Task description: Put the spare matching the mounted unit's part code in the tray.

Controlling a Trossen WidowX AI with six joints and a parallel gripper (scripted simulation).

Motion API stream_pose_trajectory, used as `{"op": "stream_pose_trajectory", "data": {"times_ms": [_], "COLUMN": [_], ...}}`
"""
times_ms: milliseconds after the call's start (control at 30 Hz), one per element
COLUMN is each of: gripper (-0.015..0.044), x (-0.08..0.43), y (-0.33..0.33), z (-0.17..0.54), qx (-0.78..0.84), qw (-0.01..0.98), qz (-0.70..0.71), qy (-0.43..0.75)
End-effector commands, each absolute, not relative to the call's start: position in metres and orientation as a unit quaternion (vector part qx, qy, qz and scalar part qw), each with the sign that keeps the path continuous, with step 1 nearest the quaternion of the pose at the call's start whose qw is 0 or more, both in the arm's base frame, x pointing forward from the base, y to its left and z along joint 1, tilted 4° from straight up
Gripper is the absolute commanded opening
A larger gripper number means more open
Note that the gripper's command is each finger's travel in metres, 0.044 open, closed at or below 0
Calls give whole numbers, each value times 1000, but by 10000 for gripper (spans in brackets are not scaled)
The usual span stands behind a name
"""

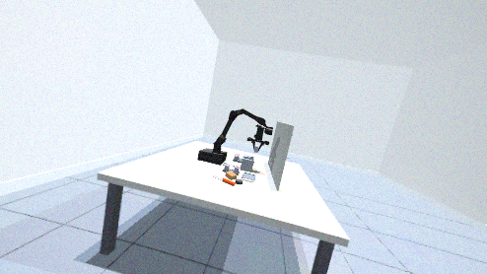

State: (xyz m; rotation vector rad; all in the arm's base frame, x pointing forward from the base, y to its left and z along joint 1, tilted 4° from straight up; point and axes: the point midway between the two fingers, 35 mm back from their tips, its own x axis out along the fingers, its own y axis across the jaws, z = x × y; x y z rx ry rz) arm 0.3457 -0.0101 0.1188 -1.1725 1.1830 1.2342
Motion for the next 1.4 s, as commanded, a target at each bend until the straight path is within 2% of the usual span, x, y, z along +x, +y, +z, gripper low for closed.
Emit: {"op": "stream_pose_trajectory", "data": {"times_ms": [0, 800, 1367], "gripper": [0, 0, 0], "x": [351, 339, 340], "y": [-33, -191, -196], "z": [119, 105, 93], "qx": [-490, -493, -493], "qw": [506, 499, 499], "qz": [514, 526, 526], "qy": [490, 481, 481]}}
